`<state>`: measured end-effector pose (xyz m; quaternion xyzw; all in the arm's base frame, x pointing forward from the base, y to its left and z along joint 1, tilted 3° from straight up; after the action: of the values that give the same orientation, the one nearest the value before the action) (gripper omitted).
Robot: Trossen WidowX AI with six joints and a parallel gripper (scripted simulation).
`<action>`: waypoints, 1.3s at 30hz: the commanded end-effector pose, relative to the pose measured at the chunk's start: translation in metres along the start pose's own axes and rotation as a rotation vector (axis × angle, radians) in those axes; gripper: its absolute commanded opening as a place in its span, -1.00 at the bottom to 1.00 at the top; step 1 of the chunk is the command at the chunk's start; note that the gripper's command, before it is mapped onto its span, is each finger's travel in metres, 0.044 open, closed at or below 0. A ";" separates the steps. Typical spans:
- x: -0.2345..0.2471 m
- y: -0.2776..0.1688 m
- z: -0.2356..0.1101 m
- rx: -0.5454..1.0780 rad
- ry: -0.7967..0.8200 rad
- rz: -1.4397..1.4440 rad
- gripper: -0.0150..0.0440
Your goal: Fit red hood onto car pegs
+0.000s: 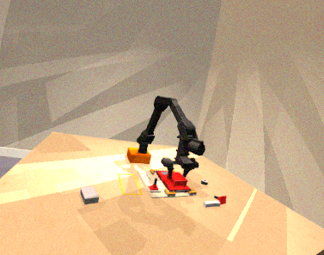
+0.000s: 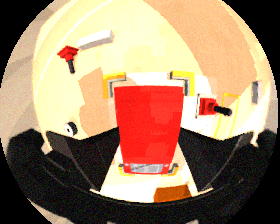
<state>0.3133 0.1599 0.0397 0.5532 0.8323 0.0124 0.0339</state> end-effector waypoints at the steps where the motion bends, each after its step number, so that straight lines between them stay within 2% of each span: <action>1: 0.000 0.000 0.002 0.003 -0.002 0.000 -0.49; 39: 0.000 0.000 -0.003 0.000 -0.002 0.000 -0.49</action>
<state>0.3130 0.1599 0.0441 0.5530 0.8324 0.0129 0.0342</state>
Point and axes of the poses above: the point midway between the two fingers, 35 mm back from their tips, its own z axis out along the fingers, its own x axis across the jaws, y = z × x, the point moved 1 cm from there along -z, back along the fingers, and after that the axes turned 12 degrees about -z, right-handed, at the moved point
